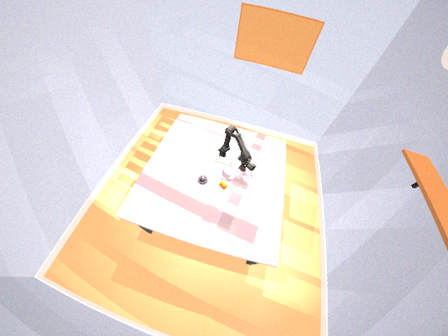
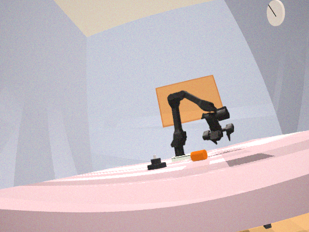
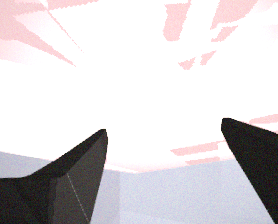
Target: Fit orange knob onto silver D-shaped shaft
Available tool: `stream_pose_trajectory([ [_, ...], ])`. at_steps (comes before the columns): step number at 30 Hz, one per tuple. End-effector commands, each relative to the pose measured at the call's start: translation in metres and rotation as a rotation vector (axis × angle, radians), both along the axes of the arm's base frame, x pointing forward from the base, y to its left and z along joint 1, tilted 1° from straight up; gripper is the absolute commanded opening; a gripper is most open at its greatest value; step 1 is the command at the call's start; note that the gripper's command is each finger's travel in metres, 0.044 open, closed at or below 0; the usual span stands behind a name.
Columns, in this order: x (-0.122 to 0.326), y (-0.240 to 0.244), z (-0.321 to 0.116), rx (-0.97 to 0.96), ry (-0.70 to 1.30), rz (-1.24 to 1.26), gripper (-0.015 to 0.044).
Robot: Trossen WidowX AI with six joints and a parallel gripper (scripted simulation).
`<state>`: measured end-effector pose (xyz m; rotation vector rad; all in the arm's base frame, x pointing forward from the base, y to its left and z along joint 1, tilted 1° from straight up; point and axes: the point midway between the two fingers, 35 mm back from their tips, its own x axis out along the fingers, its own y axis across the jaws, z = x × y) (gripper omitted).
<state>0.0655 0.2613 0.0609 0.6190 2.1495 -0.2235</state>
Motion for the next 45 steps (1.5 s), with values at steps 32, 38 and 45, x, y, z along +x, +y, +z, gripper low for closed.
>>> stream_pose_trajectory([
  [32,0.24,-0.111,0.033,0.123,-0.77,1.154,0.044],
  [38,0.265,-0.148,0.041,0.101,-0.771,1.368,0.044],
  [45,0.272,-0.161,0.043,0.097,-0.765,1.425,0.044],
])
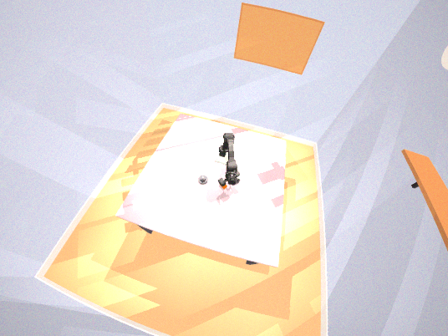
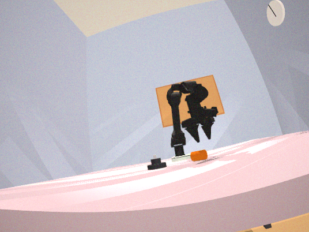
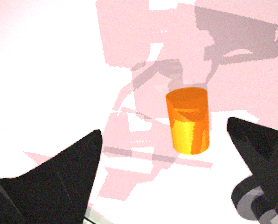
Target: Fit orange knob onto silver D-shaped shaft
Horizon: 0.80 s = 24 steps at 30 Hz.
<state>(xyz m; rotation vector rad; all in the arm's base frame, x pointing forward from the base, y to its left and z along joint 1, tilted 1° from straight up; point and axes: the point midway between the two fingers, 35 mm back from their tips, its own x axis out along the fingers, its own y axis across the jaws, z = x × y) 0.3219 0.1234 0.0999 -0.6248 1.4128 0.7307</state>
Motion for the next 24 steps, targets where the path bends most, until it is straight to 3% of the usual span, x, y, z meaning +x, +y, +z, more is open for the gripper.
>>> stream_pose_trajectory([
  [1,0.015,-0.023,0.004,-0.053,-0.025,0.103,0.044],
  [24,0.017,-0.022,-0.029,-0.053,-0.025,0.103,0.044],
])
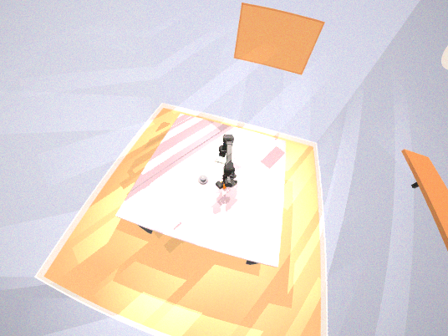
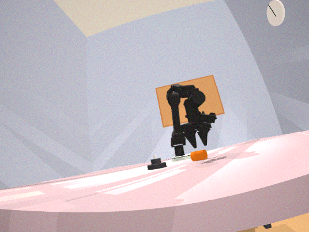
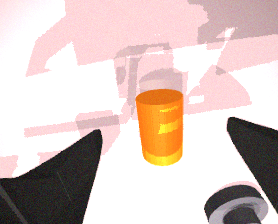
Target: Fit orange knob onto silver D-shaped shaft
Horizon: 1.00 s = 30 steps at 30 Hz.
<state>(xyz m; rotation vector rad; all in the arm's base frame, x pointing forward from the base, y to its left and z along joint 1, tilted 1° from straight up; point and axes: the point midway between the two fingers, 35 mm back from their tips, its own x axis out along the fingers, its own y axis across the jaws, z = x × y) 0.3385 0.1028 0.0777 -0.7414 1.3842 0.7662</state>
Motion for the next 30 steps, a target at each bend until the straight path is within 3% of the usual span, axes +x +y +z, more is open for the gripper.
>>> stream_pose_trajectory([
  [1,0.0,-0.001,-0.009,-0.008,0.003,0.005,0.044],
  [24,0.001,-0.001,-0.044,-0.008,0.003,0.005,0.044],
  [30,0.001,-0.001,-0.044,-0.008,0.003,0.005,0.0282],
])
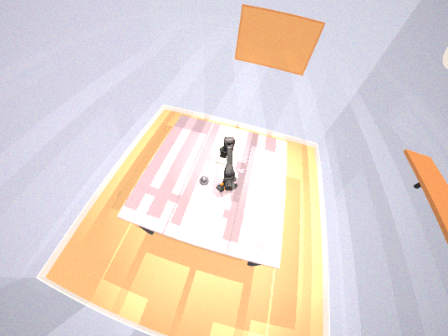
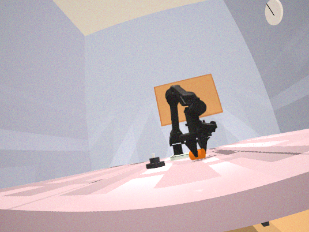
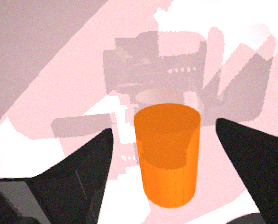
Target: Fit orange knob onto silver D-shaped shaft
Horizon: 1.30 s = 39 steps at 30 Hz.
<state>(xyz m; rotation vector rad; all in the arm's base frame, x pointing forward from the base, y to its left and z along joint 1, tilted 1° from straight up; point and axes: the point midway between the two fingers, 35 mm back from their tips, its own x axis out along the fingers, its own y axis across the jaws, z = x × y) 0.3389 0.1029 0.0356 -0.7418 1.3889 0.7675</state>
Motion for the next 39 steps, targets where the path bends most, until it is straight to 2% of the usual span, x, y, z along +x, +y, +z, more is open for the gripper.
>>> stream_pose_trajectory([
  [1,0.0003,-0.0008,-0.0016,-0.006,-0.002,0.005,0.0256],
  [2,0.0003,-0.0008,-0.0016,-0.006,-0.002,0.005,0.024],
  [13,0.0003,-0.0008,-0.0016,-0.006,-0.002,0.005,0.024],
  [22,0.0003,-0.0008,-0.0016,-0.006,-0.002,0.005,0.018],
  [39,-0.0044,-0.0077,0.0052,0.136,-0.095,0.002,0.0179],
])
